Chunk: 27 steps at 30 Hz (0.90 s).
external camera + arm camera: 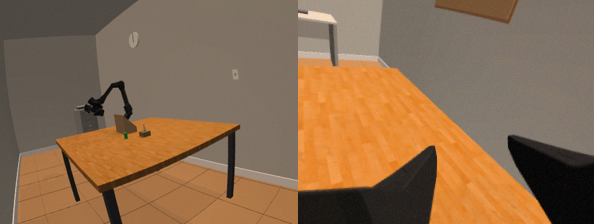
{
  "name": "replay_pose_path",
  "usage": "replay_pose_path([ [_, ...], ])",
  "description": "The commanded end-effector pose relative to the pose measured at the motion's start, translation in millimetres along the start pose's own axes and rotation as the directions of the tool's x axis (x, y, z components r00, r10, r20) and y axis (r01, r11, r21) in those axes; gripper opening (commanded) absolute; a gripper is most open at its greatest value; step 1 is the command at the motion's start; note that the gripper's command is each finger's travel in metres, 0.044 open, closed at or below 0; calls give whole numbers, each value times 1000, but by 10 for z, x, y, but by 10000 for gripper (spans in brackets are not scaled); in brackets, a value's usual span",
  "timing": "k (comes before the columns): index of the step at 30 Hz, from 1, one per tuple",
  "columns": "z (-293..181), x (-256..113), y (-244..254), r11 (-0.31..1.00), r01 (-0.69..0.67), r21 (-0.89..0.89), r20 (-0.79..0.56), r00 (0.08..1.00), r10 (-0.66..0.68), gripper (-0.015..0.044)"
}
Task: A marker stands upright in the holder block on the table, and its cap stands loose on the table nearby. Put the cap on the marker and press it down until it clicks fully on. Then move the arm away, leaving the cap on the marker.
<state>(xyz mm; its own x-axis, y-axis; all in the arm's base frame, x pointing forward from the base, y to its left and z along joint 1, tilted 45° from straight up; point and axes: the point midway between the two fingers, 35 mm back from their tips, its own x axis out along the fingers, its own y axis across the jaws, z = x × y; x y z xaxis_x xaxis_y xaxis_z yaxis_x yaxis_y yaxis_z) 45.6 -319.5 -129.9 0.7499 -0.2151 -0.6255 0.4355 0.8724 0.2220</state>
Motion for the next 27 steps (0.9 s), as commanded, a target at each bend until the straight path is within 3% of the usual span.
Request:
replay_pose_path([
  [1,227,393,516,979,-205,-6,-162,966,201,250],
  [10,399,744,1660,860,-509,19,-526,727,442,250],
  [21,420,484,2979,695,-710,113,-852,291,436,250],
  [27,402,450,3028,686,-718,120,-868,259,423,250],
])
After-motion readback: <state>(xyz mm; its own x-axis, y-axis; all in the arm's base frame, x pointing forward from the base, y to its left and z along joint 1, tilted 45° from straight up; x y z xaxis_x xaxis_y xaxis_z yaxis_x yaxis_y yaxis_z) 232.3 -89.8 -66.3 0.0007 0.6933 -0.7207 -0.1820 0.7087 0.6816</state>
